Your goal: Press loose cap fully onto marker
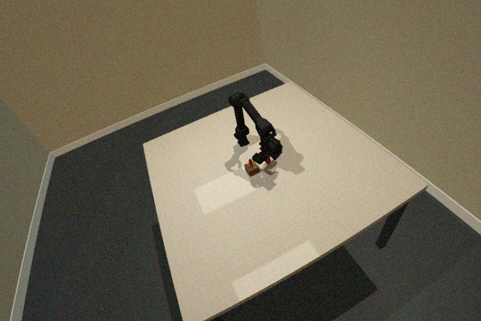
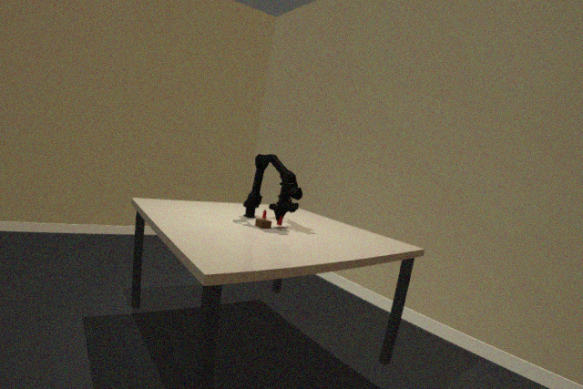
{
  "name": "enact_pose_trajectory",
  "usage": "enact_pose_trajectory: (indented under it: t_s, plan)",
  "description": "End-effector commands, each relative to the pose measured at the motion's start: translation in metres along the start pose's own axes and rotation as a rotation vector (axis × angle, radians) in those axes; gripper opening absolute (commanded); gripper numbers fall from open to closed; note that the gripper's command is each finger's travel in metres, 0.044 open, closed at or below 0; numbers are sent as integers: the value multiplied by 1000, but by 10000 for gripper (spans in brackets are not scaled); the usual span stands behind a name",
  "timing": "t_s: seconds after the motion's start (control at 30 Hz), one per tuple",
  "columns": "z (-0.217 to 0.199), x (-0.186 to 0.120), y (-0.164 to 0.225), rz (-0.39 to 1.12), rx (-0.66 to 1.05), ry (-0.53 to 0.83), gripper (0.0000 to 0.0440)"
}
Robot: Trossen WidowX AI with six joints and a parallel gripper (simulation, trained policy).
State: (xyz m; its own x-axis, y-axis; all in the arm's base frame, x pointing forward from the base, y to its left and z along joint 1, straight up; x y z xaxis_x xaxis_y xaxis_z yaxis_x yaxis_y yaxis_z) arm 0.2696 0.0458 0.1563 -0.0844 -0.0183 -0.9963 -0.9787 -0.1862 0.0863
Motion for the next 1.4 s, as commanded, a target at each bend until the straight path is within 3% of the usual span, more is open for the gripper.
enact_pose_trajectory:
  t_s: [0.0,0.77,1.37]
  plan:
    - [-2,-14,0,-30,-7,7,67]
    - [-44,-79,16,-78,39,8,53]
    - [-89,-97,36,-53,131,2,30]
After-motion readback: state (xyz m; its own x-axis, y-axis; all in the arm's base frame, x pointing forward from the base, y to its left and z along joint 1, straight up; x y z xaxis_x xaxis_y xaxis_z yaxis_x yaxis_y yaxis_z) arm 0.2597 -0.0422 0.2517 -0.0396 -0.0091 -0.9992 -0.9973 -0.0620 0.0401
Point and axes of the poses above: the point midway between the two fingers, 35 mm back from their tips, its own x axis out along the fingers, its own z axis across the jaws, y = z × x, the point moved 8 cm from there along -x, back along the fingers, and after that the axes turned 11 degrees about x, right-handed, at the moved point
